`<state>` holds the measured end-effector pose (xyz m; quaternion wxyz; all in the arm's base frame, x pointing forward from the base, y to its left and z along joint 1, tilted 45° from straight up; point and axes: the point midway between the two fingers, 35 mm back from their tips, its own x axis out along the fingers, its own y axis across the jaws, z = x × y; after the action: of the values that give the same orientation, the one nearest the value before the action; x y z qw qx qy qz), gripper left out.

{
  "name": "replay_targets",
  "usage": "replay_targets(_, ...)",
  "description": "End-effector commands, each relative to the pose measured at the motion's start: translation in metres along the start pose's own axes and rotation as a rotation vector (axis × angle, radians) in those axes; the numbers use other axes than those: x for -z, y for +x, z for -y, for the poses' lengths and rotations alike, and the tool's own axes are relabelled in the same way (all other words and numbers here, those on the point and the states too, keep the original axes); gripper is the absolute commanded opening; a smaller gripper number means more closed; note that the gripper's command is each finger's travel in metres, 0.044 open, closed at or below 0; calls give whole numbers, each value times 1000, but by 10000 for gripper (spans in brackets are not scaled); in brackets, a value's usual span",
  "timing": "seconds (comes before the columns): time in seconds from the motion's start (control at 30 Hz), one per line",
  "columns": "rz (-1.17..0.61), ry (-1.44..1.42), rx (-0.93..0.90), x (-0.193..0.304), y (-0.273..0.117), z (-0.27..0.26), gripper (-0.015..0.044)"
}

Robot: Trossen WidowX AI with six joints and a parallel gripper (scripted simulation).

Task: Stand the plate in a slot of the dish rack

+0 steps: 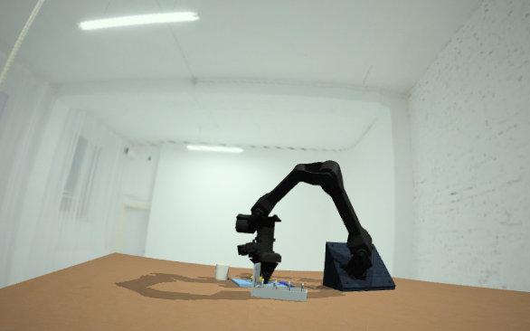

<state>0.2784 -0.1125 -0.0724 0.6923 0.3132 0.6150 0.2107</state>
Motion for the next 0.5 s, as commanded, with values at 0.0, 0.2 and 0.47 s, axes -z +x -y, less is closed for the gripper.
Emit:
replay_targets(0.0, 5, 2, -3, -1, 0, 0, 367)
replay_targets(0.2, 5, 2, -3, -1, 0, 0, 327)
replay_targets(0.47, 5, 3, 1, -5, -21, 3, 137)
